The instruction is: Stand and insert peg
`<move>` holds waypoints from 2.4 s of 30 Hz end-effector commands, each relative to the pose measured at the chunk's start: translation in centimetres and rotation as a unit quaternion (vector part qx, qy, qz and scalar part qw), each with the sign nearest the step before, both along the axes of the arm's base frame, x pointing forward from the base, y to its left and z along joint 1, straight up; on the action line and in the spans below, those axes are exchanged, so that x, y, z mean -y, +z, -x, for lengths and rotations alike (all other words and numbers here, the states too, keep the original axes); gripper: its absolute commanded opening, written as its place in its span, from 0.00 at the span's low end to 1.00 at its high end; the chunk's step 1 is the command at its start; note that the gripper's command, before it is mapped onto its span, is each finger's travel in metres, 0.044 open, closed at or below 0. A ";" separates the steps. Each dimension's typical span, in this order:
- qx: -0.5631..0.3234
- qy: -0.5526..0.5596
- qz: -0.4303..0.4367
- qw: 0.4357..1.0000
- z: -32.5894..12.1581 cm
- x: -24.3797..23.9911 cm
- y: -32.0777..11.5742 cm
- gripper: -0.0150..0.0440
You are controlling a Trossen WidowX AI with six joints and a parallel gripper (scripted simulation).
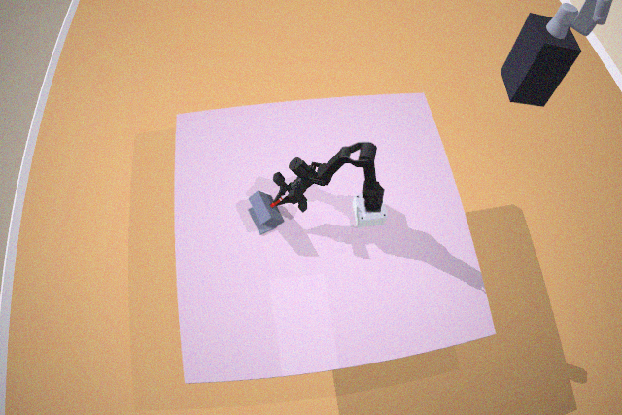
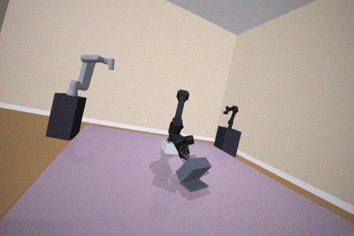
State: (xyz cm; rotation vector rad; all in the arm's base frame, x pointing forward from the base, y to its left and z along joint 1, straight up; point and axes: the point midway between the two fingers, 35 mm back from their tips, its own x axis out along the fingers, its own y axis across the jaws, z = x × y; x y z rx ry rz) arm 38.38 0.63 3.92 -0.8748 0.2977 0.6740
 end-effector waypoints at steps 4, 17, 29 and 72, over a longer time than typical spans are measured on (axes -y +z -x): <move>0.000 0.000 0.000 1.000 0.0 0.0 0.0 0.30; 0.000 0.000 0.000 1.000 0.1 0.0 0.0 0.88; -0.001 -0.001 0.001 1.000 0.9 0.7 0.8 1.00; -0.002 -0.004 0.003 1.000 4.5 3.5 3.6 1.00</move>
